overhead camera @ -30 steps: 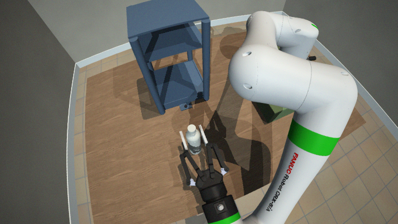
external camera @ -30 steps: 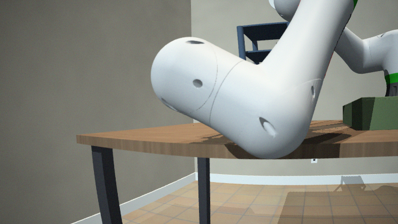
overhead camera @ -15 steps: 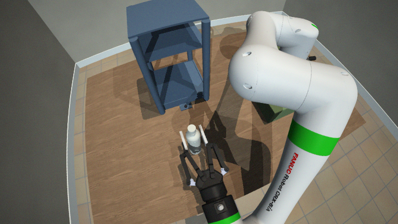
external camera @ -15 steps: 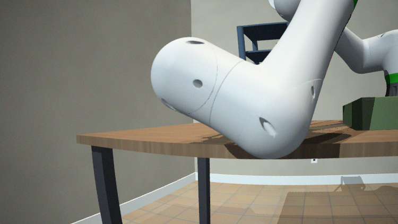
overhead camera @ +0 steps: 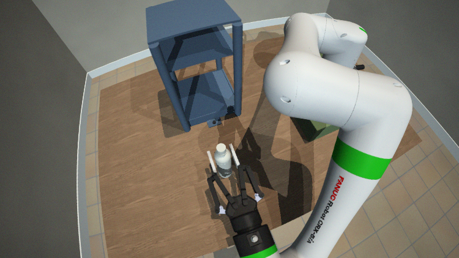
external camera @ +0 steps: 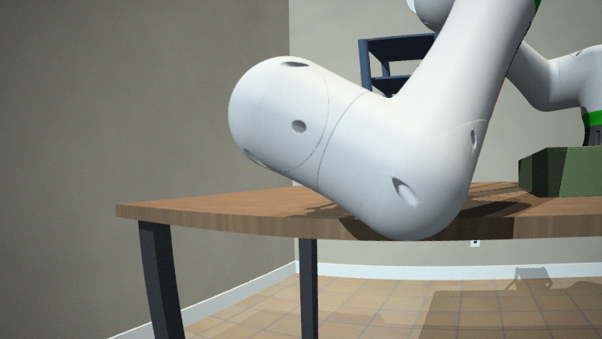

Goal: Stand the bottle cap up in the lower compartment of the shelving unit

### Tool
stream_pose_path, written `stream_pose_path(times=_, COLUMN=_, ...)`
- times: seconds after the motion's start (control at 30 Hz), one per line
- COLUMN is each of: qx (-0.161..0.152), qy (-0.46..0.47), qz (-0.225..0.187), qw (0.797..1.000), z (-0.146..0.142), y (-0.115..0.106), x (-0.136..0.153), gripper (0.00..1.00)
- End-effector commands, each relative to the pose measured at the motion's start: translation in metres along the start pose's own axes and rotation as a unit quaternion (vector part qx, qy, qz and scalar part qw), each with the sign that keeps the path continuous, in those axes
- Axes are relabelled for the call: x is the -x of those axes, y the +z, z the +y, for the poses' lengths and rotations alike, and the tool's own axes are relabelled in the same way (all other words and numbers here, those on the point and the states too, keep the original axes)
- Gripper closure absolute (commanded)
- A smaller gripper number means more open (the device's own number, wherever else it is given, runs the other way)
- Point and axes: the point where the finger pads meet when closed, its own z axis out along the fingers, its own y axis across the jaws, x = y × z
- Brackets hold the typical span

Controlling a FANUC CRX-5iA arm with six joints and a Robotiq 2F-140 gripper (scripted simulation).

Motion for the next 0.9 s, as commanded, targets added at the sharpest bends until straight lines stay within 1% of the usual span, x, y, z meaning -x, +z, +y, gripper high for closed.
stream_pose_path(times=0.0, qx=0.000, qy=0.000, qz=0.000, qw=1.000, z=0.0001, y=0.0000, x=0.0002, gripper=0.62)
stream_pose_path(times=0.33, qx=0.000, qy=0.000, qz=0.000, qw=1.000, z=0.0001, y=0.0000, x=0.0002, gripper=0.62)
stream_pose_path(times=0.37, qx=0.000, qy=0.000, qz=0.000, qw=1.000, z=0.0001, y=0.0000, x=0.0002, gripper=1.00)
stream_pose_path(times=0.87, qx=0.000, qy=0.000, qz=0.000, qw=1.000, z=0.0001, y=0.0000, x=0.0002, gripper=1.00)
